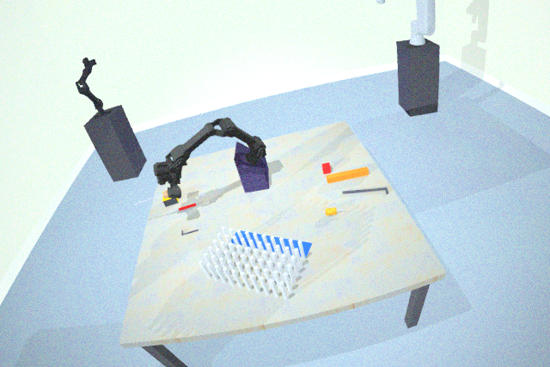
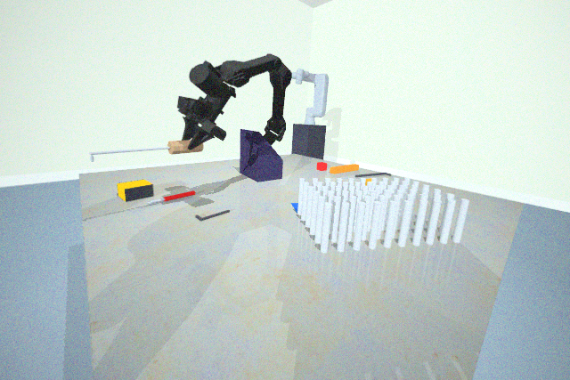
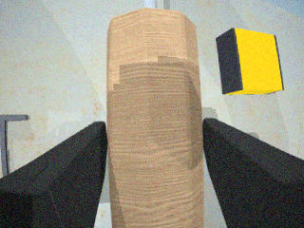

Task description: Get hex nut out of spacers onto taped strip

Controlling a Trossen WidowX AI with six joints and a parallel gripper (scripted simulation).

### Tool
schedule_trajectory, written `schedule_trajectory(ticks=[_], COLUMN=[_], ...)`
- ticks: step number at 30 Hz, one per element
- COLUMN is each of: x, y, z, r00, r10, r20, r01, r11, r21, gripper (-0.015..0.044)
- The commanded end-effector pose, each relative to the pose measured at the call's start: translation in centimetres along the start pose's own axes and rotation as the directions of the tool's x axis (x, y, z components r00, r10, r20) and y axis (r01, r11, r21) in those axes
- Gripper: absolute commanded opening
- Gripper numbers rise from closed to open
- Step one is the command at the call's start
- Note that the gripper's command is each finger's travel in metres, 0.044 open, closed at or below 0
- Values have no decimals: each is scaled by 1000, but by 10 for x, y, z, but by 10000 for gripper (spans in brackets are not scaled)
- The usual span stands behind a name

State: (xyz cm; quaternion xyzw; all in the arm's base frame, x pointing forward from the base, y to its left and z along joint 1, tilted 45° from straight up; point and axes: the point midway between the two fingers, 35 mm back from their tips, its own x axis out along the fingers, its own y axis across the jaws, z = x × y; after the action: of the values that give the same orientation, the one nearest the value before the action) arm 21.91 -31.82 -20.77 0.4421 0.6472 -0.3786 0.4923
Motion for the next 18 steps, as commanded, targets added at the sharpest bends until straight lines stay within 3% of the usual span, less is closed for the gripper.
schedule_trajectory(ticks=[1, 18], x=[4, 26], y=[-2, 8], z=[4, -4], r00=[1000, 1000], r10=[-4, -3], r20=[6, 7], r01=[4, 3], r11=[1000, 1000], r21=[-2, -2], gripper=[0, 0])
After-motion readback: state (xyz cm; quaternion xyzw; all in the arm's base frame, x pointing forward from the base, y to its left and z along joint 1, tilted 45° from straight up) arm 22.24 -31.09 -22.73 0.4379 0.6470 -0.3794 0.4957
